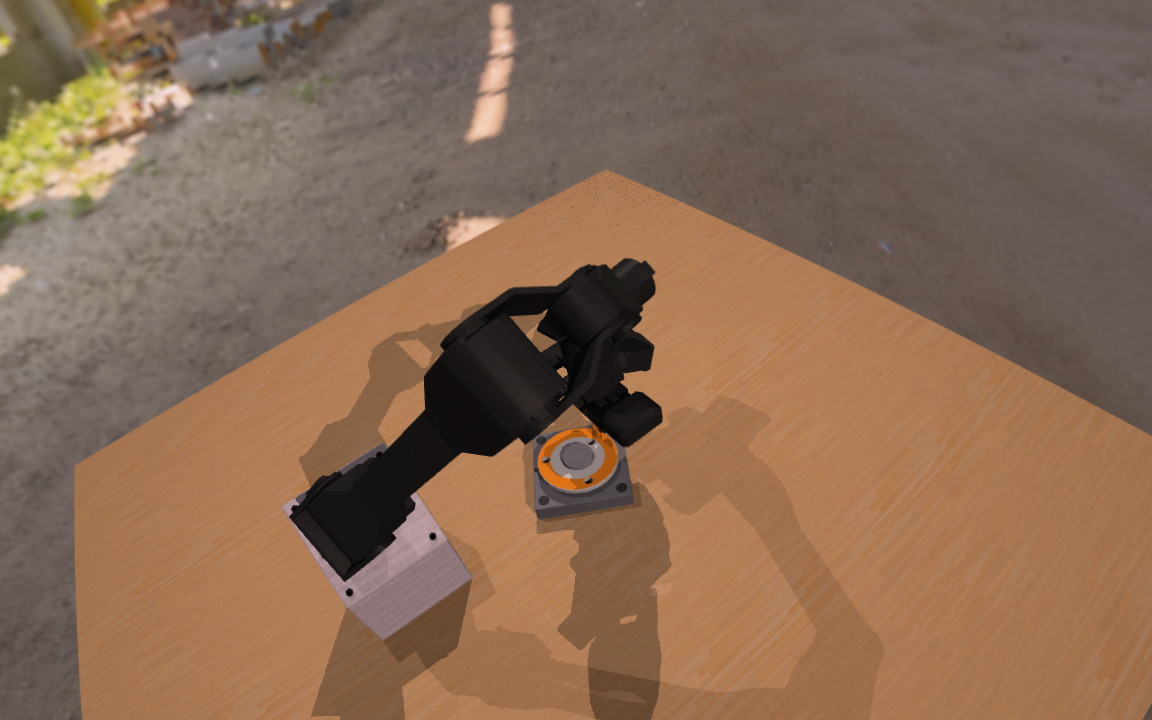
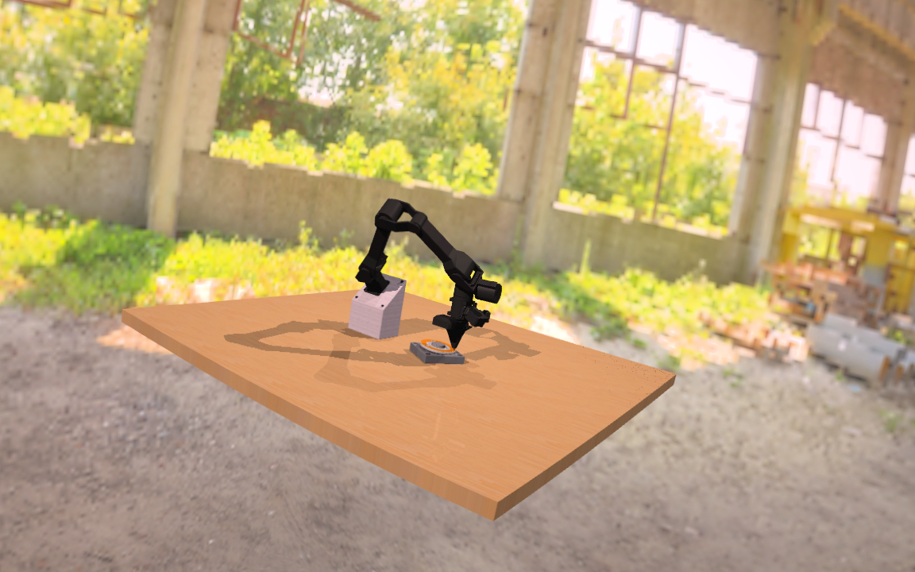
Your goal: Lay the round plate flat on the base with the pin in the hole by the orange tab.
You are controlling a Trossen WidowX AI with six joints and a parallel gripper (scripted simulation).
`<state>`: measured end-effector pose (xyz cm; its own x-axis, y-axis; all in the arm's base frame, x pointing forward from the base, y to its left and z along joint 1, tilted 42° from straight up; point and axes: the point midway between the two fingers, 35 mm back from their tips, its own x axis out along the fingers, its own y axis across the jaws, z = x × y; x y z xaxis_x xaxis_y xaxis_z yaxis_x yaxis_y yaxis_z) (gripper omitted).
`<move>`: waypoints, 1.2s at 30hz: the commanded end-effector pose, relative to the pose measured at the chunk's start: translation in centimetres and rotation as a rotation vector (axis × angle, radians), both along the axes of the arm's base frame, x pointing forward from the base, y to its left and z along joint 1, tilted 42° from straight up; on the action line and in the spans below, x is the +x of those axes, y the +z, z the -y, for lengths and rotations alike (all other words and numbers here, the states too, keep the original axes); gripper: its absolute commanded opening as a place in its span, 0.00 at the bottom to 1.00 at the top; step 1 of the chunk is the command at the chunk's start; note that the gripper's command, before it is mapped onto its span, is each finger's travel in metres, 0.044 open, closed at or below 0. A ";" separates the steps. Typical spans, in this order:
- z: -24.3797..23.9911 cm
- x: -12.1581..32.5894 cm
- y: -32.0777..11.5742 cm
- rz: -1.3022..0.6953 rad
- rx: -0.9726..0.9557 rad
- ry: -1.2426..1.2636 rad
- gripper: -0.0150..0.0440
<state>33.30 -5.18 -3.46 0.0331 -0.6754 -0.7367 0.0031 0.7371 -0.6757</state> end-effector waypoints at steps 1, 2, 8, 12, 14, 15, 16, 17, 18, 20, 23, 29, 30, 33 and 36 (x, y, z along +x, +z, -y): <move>-0.4 -0.2 -0.6 -0.005 0.008 -0.003 0.25; -0.5 -0.2 -0.7 -0.005 0.008 -0.003 0.25; -0.8 -0.4 -1.0 -0.005 0.008 -0.003 0.25; -1.1 -0.6 -1.2 -0.005 0.008 -0.003 0.25; -1.2 -0.6 -1.3 -0.005 0.009 -0.003 0.25; -1.2 -0.7 -1.4 -0.005 0.009 -0.003 0.25; -1.3 -0.7 -1.4 -0.005 0.009 -0.003 0.25; -1.4 -0.8 -1.5 -0.005 0.009 -0.003 0.25; -1.4 -0.8 -1.5 -0.005 0.009 -0.003 0.25; -1.5 -0.9 -1.6 -0.005 0.009 -0.003 0.25; -1.7 -1.0 -1.8 -0.005 0.009 -0.003 0.25; -2.0 -1.4 -2.1 -0.006 0.009 -0.003 0.25; -2.0 -1.5 -2.1 -0.006 0.009 -0.003 0.25; -2.2 -1.6 -2.2 -0.006 0.009 -0.003 0.25; -2.2 -1.8 -2.3 -0.006 0.009 -0.003 0.25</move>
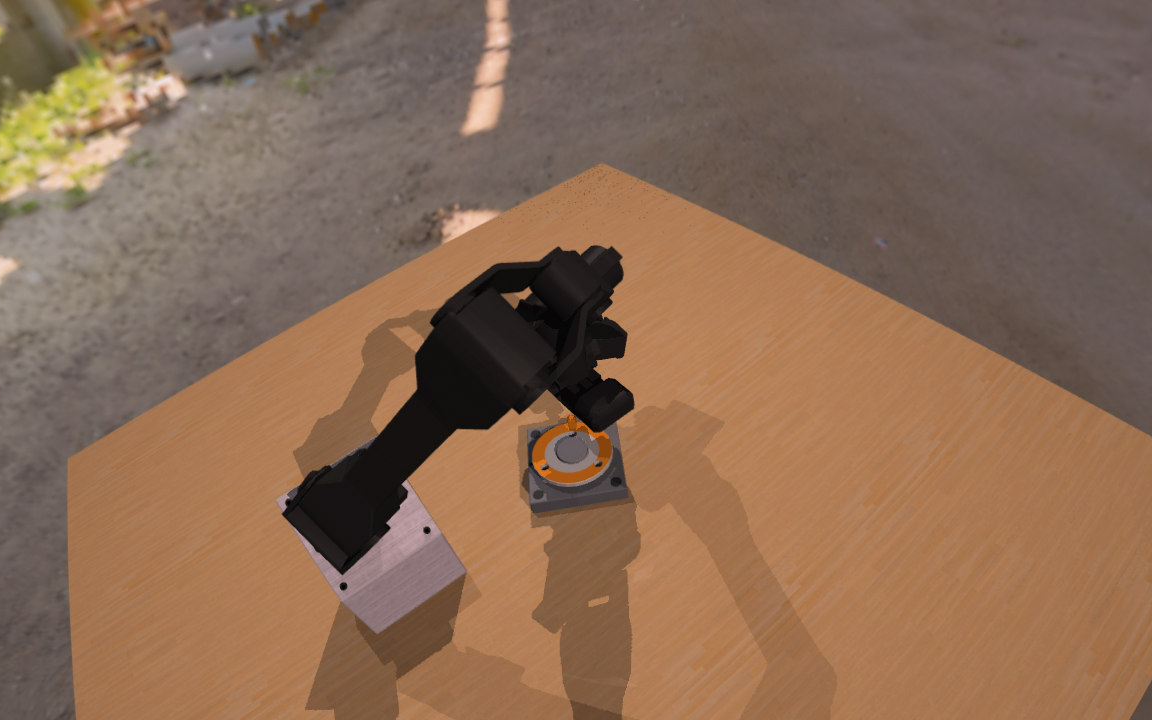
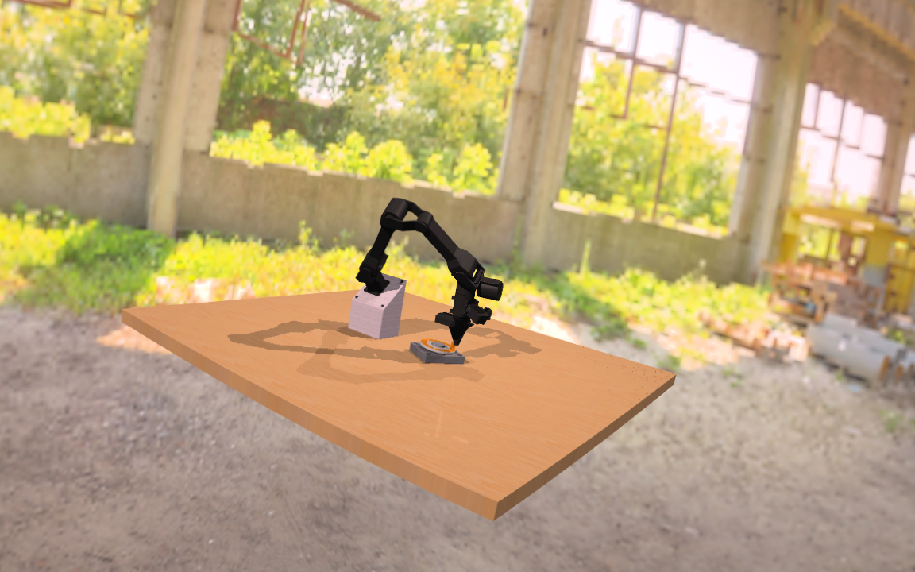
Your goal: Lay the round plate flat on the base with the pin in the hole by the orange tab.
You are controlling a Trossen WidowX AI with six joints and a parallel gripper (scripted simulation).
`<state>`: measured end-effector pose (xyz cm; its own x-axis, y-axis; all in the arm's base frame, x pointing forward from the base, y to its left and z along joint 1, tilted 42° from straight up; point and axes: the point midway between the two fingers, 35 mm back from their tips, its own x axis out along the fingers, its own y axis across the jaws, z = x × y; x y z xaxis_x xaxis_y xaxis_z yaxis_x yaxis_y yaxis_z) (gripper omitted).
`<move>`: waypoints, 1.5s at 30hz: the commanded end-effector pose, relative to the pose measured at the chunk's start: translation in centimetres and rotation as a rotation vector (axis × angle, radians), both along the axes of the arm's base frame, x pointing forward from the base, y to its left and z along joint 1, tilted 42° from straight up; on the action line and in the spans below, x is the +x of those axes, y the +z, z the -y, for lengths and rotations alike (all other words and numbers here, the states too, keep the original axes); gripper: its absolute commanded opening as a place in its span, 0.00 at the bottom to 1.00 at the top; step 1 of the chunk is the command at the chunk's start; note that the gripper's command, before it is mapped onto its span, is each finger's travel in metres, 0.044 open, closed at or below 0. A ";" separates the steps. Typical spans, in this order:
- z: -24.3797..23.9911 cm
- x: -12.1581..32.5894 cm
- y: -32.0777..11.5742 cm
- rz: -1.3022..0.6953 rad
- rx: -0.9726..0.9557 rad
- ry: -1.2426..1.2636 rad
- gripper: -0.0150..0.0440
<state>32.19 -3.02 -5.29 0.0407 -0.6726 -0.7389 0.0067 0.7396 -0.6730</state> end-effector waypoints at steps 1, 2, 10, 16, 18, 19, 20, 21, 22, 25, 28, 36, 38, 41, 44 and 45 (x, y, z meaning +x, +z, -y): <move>-0.1 -0.7 -0.5 -0.014 0.005 -0.006 0.25; -0.2 -0.8 -0.5 -0.014 0.005 -0.006 0.25; -0.5 -1.3 -0.8 -0.014 0.006 -0.006 0.25; -0.7 -1.8 -1.0 -0.014 0.006 -0.006 0.25; -0.8 -1.9 -1.1 -0.014 0.006 -0.006 0.25; -0.8 -2.0 -1.1 -0.014 0.006 -0.006 0.25; -0.8 -2.1 -1.1 -0.014 0.006 -0.006 0.25; -0.9 -2.2 -1.1 -0.014 0.006 -0.006 0.25; -0.9 -2.2 -1.1 -0.014 0.006 -0.006 0.25; -1.0 -2.5 -1.2 -0.015 0.006 -0.006 0.25; -1.1 -2.7 -1.2 -0.015 0.006 -0.006 0.25; -1.3 -3.4 -1.3 -0.015 0.006 -0.006 0.25; -1.3 -3.6 -1.3 -0.015 0.006 -0.006 0.25; -1.3 -3.9 -1.3 -0.015 0.006 -0.006 0.25; -1.3 -4.1 -1.3 -0.015 0.006 -0.006 0.25; -1.4 -4.2 -1.3 -0.015 0.006 -0.006 0.25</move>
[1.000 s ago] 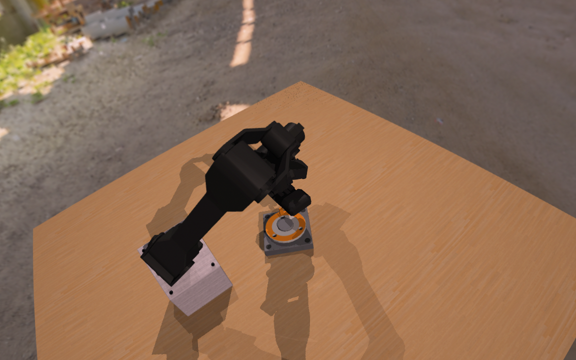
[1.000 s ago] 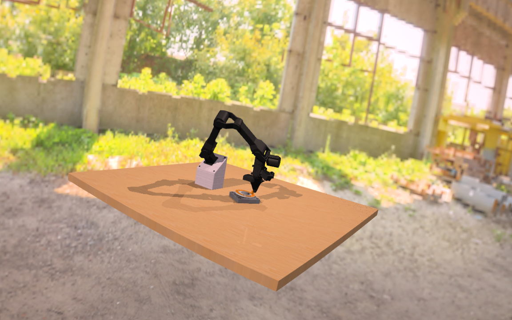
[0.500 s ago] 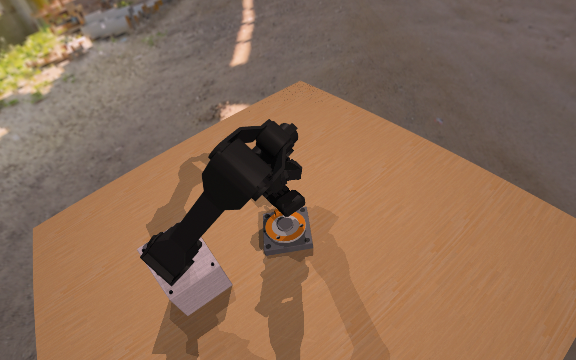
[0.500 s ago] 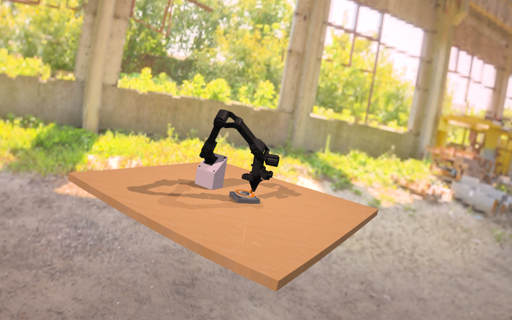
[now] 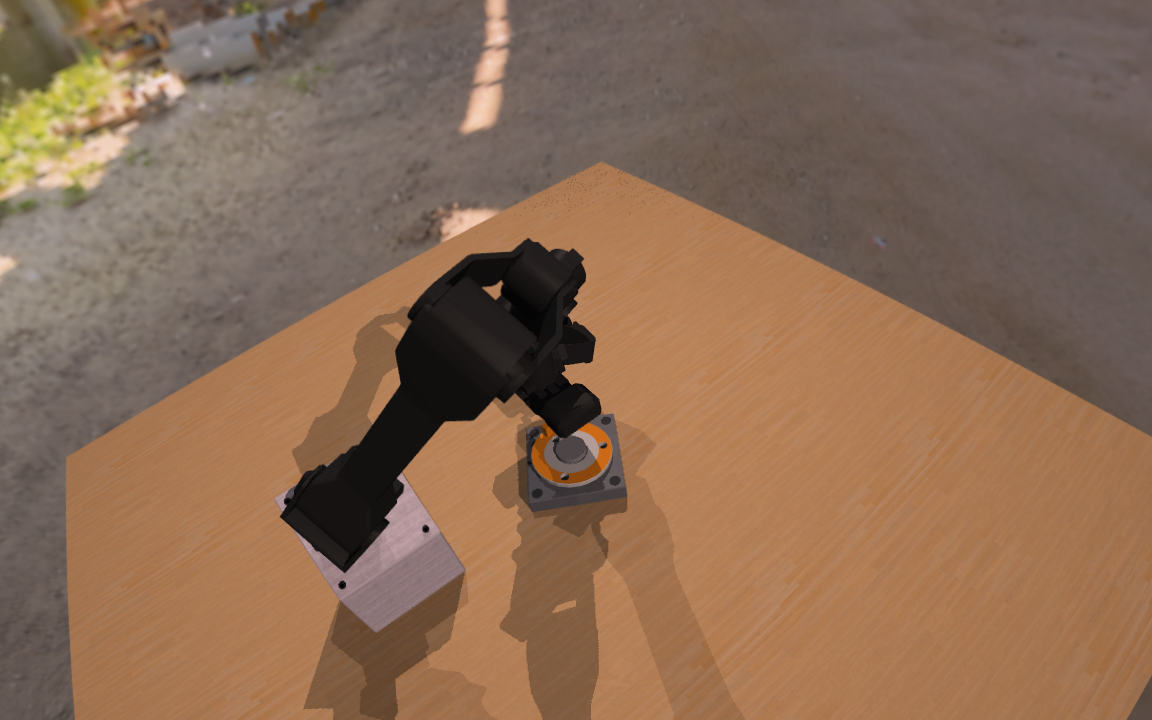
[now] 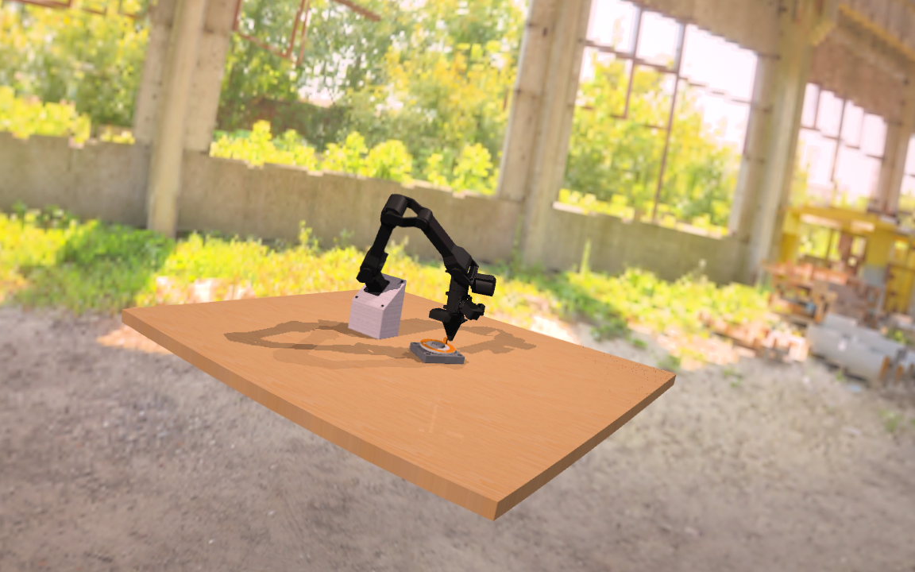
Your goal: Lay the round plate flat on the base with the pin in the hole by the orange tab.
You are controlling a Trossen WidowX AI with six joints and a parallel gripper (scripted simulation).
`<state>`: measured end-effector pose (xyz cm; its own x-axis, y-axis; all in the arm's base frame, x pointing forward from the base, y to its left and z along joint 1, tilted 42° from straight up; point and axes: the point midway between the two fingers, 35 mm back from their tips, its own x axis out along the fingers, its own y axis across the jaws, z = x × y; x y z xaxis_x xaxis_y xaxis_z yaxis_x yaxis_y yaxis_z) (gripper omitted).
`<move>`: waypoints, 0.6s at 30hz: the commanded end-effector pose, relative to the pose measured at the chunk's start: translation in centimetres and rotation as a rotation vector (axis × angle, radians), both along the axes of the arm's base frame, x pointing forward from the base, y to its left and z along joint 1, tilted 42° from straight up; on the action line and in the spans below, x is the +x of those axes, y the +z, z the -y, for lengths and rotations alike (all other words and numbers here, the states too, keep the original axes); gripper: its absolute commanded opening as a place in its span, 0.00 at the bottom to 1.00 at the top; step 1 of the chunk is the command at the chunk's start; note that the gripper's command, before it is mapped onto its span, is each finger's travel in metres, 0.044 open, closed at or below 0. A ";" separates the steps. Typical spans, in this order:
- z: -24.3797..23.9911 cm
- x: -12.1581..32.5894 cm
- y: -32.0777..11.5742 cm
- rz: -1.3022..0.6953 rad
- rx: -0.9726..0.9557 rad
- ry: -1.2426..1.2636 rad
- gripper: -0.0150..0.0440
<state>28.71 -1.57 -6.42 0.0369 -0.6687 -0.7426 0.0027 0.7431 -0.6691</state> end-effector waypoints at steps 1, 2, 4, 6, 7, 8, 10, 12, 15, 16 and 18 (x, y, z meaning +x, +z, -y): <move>0.1 -0.8 -0.2 -0.010 0.001 -0.006 0.25; 0.1 -0.9 -0.2 -0.010 0.001 -0.006 0.25; 0.1 -1.0 -0.2 -0.010 0.001 -0.006 0.25; 0.1 -1.2 -0.1 -0.010 0.001 -0.006 0.25; 0.1 -1.3 -0.1 -0.010 0.001 -0.006 0.25; 0.1 -1.4 -0.1 -0.010 0.001 -0.006 0.25; 0.1 -1.6 -0.1 -0.010 0.001 -0.006 0.25; 0.1 -1.8 -0.1 -0.010 0.001 -0.006 0.25; 0.2 -2.0 0.0 -0.011 0.001 -0.006 0.25; 0.2 -2.2 0.0 -0.011 0.001 -0.006 0.25; 0.2 -2.4 0.0 -0.011 0.001 -0.006 0.25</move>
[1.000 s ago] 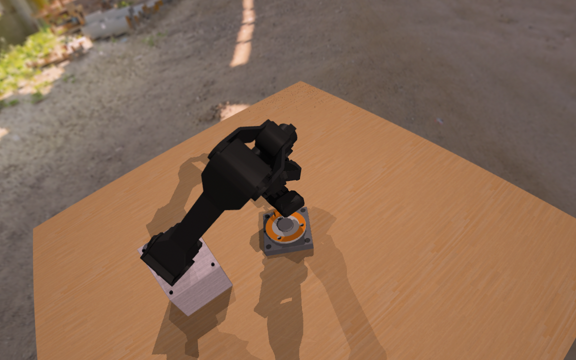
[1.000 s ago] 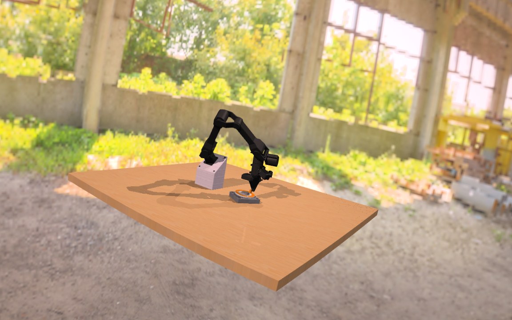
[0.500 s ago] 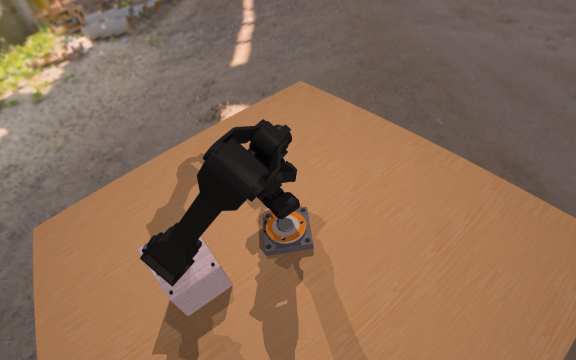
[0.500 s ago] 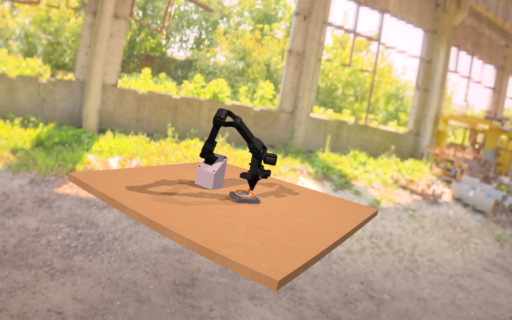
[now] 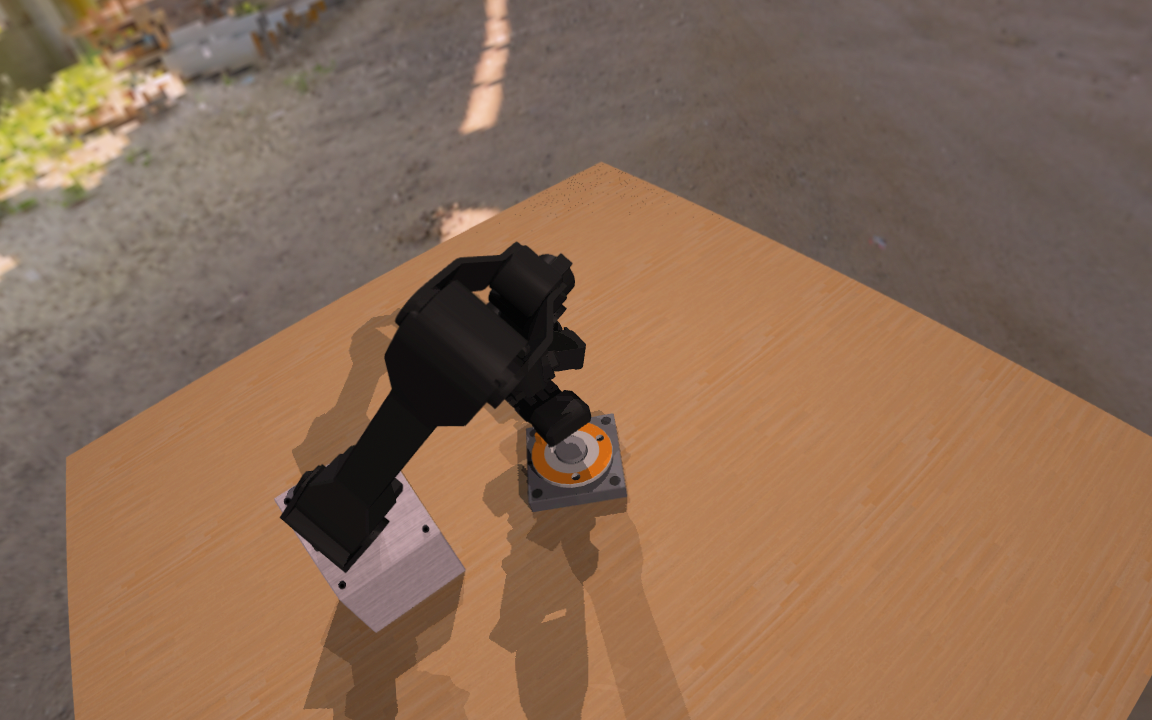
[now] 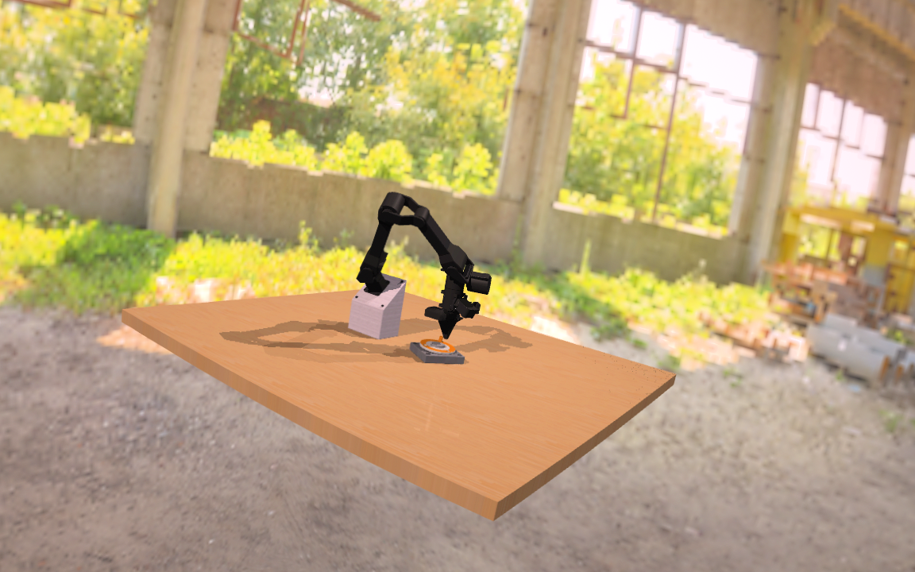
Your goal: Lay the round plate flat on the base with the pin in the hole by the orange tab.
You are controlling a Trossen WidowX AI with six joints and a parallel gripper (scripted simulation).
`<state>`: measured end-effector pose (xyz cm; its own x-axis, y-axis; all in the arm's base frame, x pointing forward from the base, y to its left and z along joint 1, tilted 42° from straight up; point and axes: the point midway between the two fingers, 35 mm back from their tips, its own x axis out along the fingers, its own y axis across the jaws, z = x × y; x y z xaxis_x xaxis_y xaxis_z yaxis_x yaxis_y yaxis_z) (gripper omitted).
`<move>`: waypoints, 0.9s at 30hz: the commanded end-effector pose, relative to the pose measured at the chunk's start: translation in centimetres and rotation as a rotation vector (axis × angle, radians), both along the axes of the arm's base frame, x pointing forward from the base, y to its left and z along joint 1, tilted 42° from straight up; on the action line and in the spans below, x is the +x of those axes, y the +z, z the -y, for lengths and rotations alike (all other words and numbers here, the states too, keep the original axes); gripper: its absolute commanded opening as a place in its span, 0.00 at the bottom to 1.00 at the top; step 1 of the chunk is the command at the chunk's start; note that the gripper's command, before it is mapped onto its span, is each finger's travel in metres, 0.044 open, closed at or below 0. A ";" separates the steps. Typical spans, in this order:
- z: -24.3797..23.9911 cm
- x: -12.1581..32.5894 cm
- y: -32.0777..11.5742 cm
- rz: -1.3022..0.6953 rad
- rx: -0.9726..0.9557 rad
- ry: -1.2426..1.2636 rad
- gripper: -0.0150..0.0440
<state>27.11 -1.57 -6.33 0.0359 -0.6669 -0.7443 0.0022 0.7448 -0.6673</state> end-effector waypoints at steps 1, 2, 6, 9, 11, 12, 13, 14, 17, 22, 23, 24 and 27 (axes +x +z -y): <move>0.2 -0.9 0.0 -0.010 -0.001 -0.006 0.25; 0.3 -1.0 0.0 -0.010 -0.001 -0.006 0.25; 0.4 -1.4 0.1 -0.010 -0.001 -0.006 0.25; 0.5 -1.7 0.2 -0.010 -0.002 -0.006 0.25; 0.6 -1.9 0.3 -0.010 -0.002 -0.006 0.25; 0.6 -1.9 0.3 -0.010 -0.002 -0.006 0.25; 0.6 -2.0 0.3 -0.010 -0.002 -0.006 0.25; 0.6 -2.0 0.3 -0.010 -0.002 -0.006 0.25; 0.7 -2.1 0.4 -0.011 -0.002 -0.006 0.25; 0.9 -2.3 0.6 -0.011 -0.002 -0.006 0.25; 0.9 -2.3 0.6 -0.011 -0.002 -0.006 0.25; 0.9 -2.4 0.7 -0.011 -0.002 -0.006 0.25; 1.0 -2.5 0.8 -0.011 -0.002 -0.006 0.25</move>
